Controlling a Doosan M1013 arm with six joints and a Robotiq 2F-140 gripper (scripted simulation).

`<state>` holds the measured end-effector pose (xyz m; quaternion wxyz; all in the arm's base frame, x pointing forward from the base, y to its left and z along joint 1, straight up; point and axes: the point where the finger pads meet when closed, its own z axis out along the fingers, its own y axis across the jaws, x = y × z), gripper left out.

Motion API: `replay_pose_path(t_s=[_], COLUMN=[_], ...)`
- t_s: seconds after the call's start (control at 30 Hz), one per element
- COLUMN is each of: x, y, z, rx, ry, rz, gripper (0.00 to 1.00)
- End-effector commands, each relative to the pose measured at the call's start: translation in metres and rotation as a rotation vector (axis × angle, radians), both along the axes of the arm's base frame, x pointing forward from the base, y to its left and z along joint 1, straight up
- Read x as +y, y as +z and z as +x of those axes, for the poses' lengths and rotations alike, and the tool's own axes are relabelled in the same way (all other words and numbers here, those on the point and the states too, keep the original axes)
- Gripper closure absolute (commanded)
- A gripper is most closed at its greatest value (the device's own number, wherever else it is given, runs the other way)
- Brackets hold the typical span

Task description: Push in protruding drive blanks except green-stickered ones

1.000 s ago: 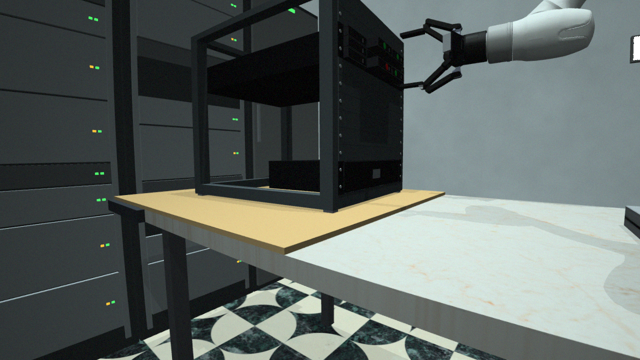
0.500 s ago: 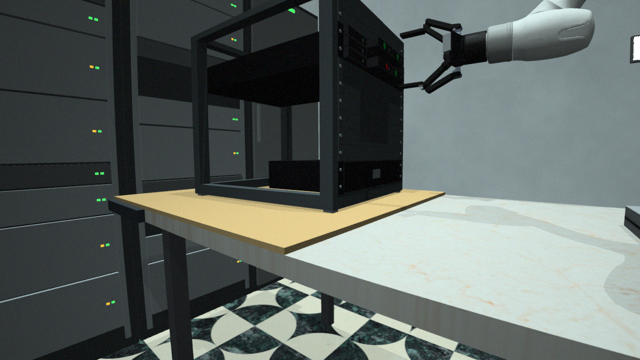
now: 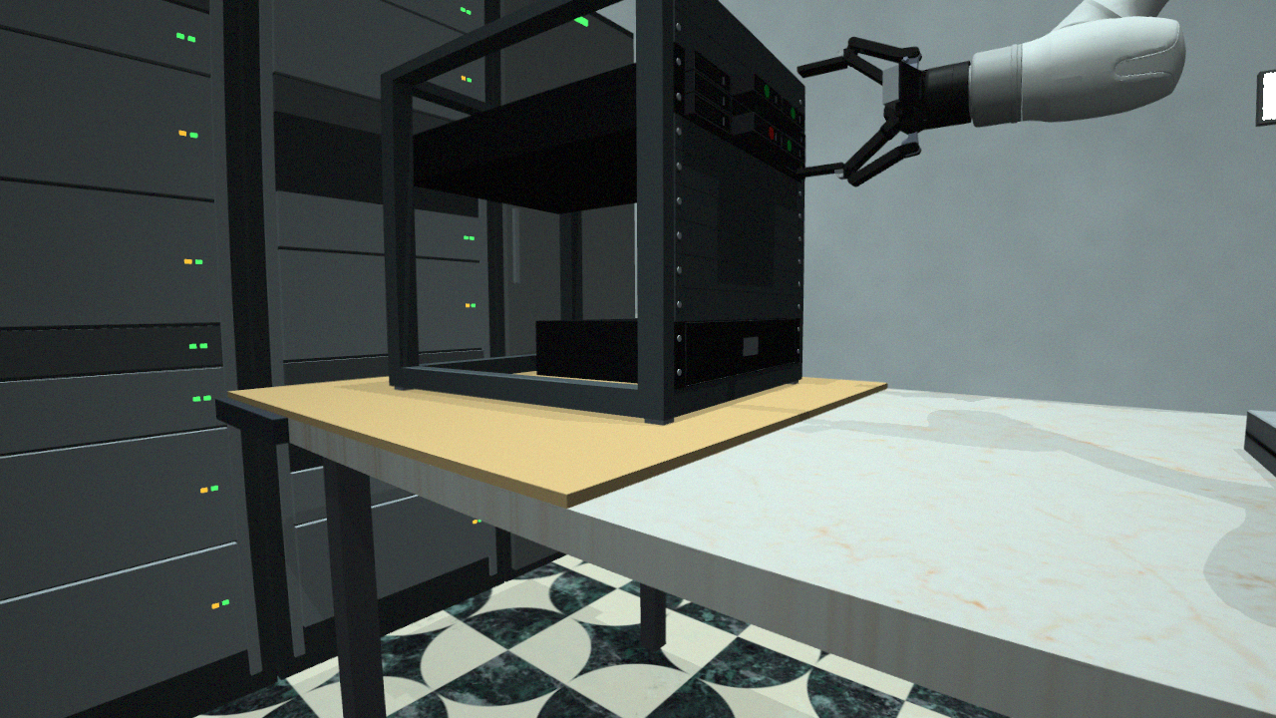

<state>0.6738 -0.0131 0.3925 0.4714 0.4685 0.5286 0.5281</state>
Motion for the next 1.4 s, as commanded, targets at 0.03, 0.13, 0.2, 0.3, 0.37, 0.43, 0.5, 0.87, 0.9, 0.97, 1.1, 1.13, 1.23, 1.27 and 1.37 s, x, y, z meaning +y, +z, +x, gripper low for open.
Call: replay_pose_path(t_s=[0.03,0.13,0.2,0.3,0.37,0.43,0.5,0.87,0.9,0.97,1.1,1.13,1.23,1.27,1.37], x=[0.0,0.0,0.0,0.001,0.002,0.004,0.005,0.018,0.018,0.018,0.018,0.018,0.018,0.018,0.018], y=[0.001,0.001,0.001,0.003,0.008,0.012,0.016,0.058,0.058,0.058,0.058,0.058,0.058,0.058,0.058], z=[0.0,0.0,0.0,0.0,0.0,0.0,0.0,-0.002,-0.002,-0.002,-0.002,-0.002,-0.002,-0.002,-0.002], rx=[-0.001,-0.001,-0.001,-0.001,-0.001,-0.001,-0.001,-0.001,-0.001,-0.001,-0.001,-0.001,-0.001,-0.001,-0.001], ry=[0.0,0.0,0.0,0.0,0.0,0.0,0.0,0.0,0.0,0.0,0.0,0.0,0.0,0.0,0.0], rz=[0.0,0.0,0.0,0.0,0.0,0.0,0.0,0.0,0.0,0.0,0.0,0.0,0.0,0.0,0.0], gripper=[0.0,0.0,0.0,0.0,0.0,0.0,0.0,0.0,0.0,0.0,0.0,0.0,0.0,0.0,0.0])
